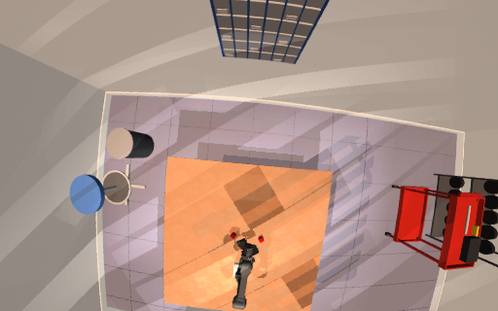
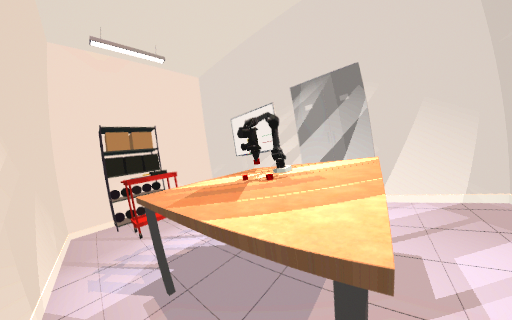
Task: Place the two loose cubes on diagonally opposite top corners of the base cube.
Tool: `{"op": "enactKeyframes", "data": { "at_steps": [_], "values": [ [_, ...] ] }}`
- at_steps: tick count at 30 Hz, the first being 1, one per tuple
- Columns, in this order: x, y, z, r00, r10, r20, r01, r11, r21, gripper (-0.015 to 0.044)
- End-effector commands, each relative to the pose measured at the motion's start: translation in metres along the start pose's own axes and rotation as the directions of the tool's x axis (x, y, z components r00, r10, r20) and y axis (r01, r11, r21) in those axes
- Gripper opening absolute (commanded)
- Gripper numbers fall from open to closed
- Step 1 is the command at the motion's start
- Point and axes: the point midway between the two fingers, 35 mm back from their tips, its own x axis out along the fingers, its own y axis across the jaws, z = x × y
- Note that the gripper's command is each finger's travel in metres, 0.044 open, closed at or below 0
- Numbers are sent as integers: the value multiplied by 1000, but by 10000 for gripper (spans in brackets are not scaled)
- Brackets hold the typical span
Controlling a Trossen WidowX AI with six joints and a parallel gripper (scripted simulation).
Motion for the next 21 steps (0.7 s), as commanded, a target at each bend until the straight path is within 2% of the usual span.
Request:
{"op": "enactKeyframes", "data": {
  "at_steps": [1, 21],
  "values": [
    [-8, 0, 0, 1000, 11, 10, -11, 1000, -1, 105],
    [18, 42, -31, 1000, 14, 6, -15, 983, 184, 105]
  ]
}}
